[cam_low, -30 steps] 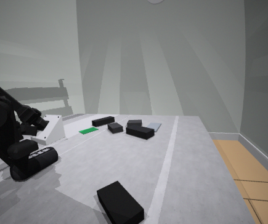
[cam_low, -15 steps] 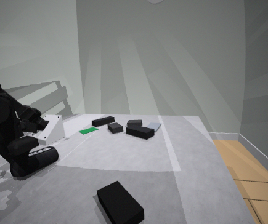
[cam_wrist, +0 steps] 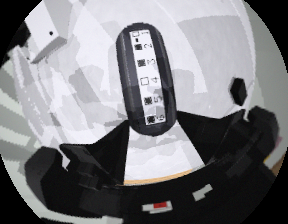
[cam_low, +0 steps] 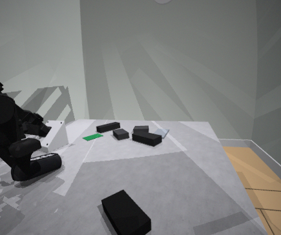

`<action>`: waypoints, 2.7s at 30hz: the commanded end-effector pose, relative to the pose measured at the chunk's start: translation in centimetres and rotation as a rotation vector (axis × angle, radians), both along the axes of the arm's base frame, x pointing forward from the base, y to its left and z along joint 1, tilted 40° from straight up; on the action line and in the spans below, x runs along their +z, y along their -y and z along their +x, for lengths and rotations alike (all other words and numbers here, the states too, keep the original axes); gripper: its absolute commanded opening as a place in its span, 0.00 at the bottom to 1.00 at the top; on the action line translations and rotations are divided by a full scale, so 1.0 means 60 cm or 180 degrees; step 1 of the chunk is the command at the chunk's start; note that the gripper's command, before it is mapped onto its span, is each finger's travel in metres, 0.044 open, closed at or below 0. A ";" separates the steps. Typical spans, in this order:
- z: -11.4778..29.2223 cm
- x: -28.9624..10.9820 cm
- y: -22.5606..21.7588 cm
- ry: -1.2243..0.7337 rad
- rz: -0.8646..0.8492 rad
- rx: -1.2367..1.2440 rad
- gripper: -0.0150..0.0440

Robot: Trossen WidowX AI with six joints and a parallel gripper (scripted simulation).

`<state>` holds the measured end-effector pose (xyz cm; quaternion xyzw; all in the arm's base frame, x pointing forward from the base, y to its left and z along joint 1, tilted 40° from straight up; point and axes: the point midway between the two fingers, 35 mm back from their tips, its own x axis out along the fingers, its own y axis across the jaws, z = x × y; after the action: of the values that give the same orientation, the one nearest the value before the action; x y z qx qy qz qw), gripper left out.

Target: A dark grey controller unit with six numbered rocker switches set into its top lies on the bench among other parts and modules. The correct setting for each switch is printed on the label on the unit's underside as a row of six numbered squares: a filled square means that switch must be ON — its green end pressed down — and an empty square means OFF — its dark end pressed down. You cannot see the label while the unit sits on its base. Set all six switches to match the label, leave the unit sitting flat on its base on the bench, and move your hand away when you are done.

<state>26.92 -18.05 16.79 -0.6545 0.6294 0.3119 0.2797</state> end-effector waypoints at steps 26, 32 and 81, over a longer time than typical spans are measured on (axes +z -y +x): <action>0.000 0.014 -0.039 0.0023 0.0004 0.0001 0.82; 0.000 0.016 -0.047 0.0022 0.0005 0.0001 0.82; -0.003 0.017 -0.114 0.0018 0.0016 0.0001 0.82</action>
<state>26.67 -11.62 17.89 -0.6547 0.6285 0.3115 0.2816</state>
